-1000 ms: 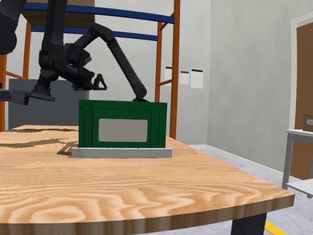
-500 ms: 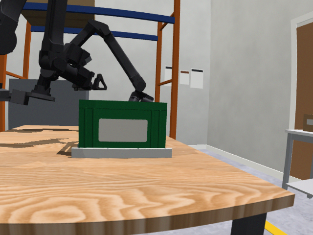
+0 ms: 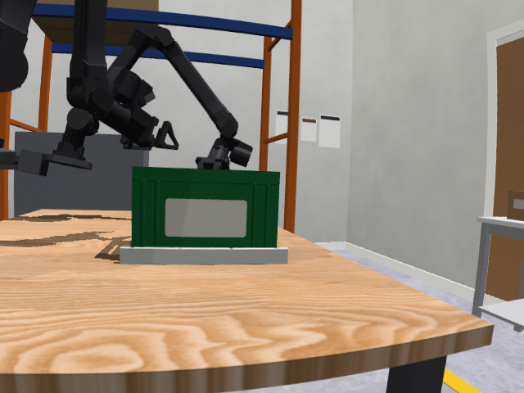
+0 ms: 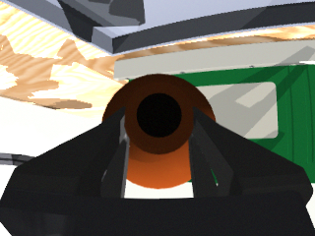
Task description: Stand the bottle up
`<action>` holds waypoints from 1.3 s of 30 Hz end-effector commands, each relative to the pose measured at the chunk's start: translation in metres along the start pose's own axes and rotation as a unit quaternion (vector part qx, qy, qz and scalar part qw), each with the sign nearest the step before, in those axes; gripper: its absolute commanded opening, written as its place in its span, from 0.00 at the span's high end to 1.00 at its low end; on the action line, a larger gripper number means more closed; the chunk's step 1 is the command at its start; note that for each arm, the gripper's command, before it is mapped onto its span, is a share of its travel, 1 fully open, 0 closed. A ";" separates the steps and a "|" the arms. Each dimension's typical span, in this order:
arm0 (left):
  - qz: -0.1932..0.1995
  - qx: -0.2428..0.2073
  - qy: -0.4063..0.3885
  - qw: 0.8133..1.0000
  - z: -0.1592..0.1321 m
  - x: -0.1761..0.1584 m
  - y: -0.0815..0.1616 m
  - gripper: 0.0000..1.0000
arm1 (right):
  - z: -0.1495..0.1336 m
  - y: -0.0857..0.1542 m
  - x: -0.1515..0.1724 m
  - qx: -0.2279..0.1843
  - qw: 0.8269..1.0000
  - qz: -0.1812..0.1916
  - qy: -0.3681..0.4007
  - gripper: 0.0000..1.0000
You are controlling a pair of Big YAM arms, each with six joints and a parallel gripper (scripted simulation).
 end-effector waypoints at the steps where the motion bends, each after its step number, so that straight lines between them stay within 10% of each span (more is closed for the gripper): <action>1: -0.019 -0.004 -0.014 1.000 -0.027 -0.011 0.012 0.76 | 0.042 -0.002 0.013 -0.006 1.000 0.008 -0.013 0.00; 14: -0.044 -0.073 -0.198 0.976 -0.044 -0.016 0.009 0.76 | 0.135 0.061 0.025 0.048 0.999 -0.007 -0.013 0.00; 31: -0.084 -0.271 -0.487 0.826 -0.071 -0.037 0.023 0.76 | 0.162 0.103 0.023 0.068 0.998 -0.014 -0.011 0.00; 39: -0.057 -0.380 -0.615 0.689 -0.091 -0.024 0.019 0.76 | 0.171 0.124 0.021 0.078 0.997 -0.017 -0.009 0.00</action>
Point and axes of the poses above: on each arm, the point where the finger pads meet when closed, its own y axis back along the fingers, its own x axis across the jaws, z = x × y, the point moved 10 cm from there along y, back along the fingers, and after that the axes turned 8 degrees about -y, right-handed, at the moved point
